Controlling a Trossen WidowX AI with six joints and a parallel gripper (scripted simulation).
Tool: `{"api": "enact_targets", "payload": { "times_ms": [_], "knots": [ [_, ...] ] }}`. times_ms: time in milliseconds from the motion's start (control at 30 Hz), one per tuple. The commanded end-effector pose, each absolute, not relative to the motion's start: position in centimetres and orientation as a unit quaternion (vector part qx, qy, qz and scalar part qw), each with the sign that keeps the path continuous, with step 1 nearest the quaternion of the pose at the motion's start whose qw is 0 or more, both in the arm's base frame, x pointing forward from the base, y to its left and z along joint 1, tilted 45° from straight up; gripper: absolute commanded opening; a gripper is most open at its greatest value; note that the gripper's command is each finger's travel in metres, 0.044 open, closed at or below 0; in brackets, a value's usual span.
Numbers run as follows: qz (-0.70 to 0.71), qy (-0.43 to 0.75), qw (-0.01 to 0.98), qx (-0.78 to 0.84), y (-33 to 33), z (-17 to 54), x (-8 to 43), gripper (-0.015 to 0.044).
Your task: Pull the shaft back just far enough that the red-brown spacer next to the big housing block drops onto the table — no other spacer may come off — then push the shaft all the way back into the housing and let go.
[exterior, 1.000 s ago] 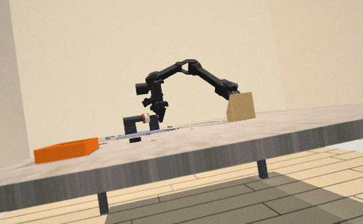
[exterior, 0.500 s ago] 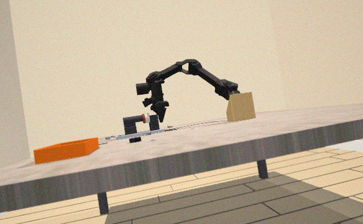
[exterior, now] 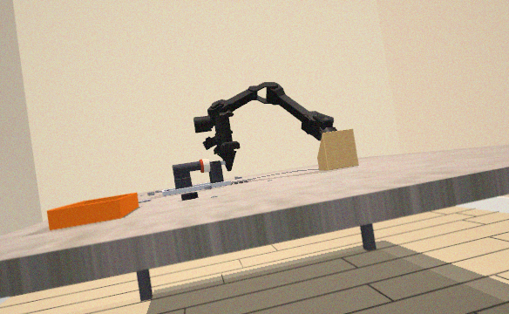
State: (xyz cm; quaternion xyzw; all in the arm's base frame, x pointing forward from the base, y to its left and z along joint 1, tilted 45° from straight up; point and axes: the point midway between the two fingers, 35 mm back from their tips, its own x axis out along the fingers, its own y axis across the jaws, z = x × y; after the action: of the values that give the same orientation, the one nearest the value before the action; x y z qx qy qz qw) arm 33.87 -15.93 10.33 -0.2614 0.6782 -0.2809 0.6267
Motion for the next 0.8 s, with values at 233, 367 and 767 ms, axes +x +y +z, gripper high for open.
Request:
{"api": "enact_targets", "payload": {
  "times_ms": [233, 367, 767],
  "knots": [
    [-0.28, 0.678, 0.626, -0.263, -15.95, 10.35, 33.79, 0.0],
    [-0.28, 0.678, 0.626, -0.263, -15.94, 10.36, 33.74, 0.0],
    [-0.28, 0.678, 0.626, -0.263, -15.94, 10.36, 33.62, 0.0]
  ]
}}
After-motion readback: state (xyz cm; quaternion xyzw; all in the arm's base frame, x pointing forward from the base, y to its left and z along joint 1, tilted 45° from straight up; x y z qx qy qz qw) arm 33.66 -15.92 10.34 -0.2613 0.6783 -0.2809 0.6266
